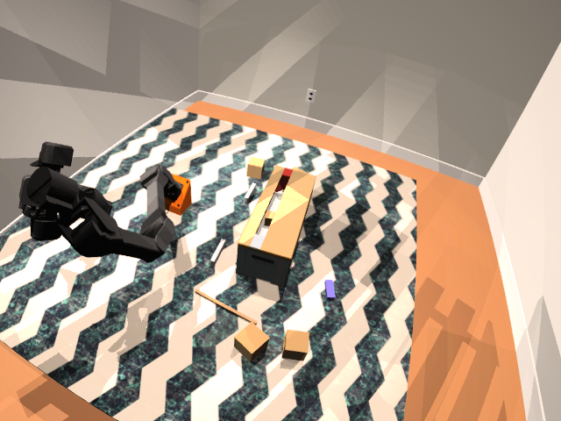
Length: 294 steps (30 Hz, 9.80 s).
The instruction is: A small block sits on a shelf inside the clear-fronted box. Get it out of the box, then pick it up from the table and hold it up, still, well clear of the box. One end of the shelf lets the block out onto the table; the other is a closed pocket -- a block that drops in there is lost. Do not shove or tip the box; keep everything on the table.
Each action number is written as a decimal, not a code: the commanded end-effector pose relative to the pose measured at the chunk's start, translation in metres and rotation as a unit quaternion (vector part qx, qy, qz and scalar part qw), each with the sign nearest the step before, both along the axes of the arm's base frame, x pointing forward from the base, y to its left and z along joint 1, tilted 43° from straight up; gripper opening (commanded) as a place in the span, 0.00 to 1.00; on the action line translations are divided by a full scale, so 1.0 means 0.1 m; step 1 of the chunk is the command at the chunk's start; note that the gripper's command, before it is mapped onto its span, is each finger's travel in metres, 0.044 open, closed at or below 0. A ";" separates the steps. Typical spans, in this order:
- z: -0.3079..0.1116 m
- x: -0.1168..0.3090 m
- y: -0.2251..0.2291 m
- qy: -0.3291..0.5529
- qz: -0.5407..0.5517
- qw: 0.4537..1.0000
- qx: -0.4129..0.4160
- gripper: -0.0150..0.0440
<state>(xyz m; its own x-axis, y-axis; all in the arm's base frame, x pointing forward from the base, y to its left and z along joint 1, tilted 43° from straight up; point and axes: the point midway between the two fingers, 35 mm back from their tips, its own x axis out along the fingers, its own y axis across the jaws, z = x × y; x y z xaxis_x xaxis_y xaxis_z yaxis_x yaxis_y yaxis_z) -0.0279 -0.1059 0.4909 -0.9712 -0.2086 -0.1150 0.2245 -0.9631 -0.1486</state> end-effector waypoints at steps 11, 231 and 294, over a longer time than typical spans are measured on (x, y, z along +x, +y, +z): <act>-0.25 -0.91 1.36 -0.111 -0.327 0.900 -0.267 0.93; -5.07 2.77 3.34 -0.265 -0.751 -0.212 -0.566 0.74; -5.21 2.43 3.64 -0.794 0.216 0.562 -0.087 0.74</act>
